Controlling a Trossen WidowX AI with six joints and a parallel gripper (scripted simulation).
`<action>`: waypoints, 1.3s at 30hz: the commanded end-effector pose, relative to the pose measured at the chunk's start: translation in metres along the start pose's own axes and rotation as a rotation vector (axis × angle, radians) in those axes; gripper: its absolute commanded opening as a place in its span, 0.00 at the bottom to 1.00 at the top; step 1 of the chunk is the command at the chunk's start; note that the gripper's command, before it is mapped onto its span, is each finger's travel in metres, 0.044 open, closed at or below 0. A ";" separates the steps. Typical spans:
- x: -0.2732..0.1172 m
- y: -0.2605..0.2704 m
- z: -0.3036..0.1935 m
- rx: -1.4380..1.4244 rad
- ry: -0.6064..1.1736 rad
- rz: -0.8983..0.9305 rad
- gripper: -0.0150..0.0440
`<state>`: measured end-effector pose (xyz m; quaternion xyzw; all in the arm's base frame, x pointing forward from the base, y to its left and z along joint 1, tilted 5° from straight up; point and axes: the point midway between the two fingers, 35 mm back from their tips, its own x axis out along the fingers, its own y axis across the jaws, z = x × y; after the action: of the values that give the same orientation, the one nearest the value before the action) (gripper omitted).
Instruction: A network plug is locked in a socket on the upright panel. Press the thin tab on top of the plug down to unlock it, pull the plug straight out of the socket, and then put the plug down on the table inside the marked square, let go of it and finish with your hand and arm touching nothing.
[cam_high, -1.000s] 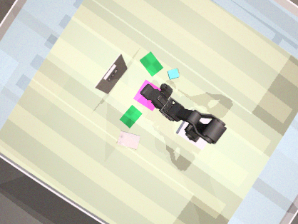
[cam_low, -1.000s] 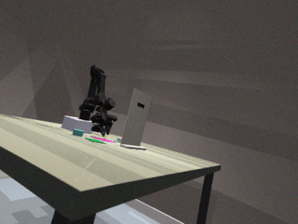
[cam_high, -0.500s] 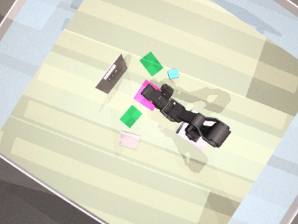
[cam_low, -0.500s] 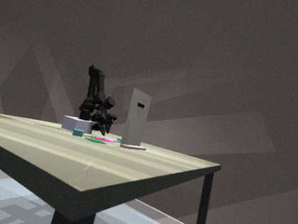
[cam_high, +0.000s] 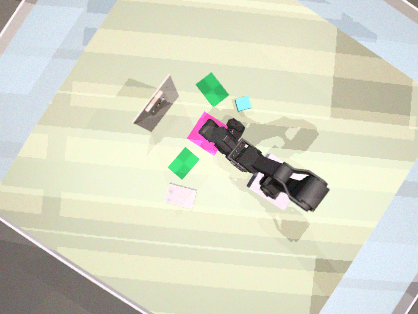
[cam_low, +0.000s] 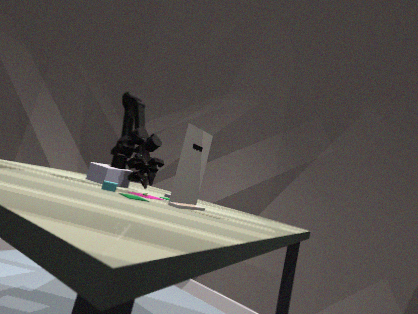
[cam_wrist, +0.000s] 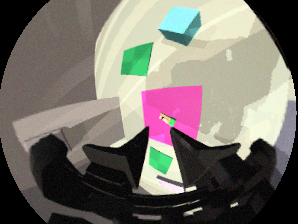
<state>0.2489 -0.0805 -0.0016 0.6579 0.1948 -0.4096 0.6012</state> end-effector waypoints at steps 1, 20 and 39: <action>-0.003 0.002 0.000 0.005 -0.003 0.000 0.52; -0.016 0.017 0.000 0.005 -0.002 0.001 0.52; -0.033 0.029 0.000 0.004 -0.002 0.001 0.52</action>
<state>0.2505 -0.0778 0.0370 0.6572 0.1963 -0.4100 0.6012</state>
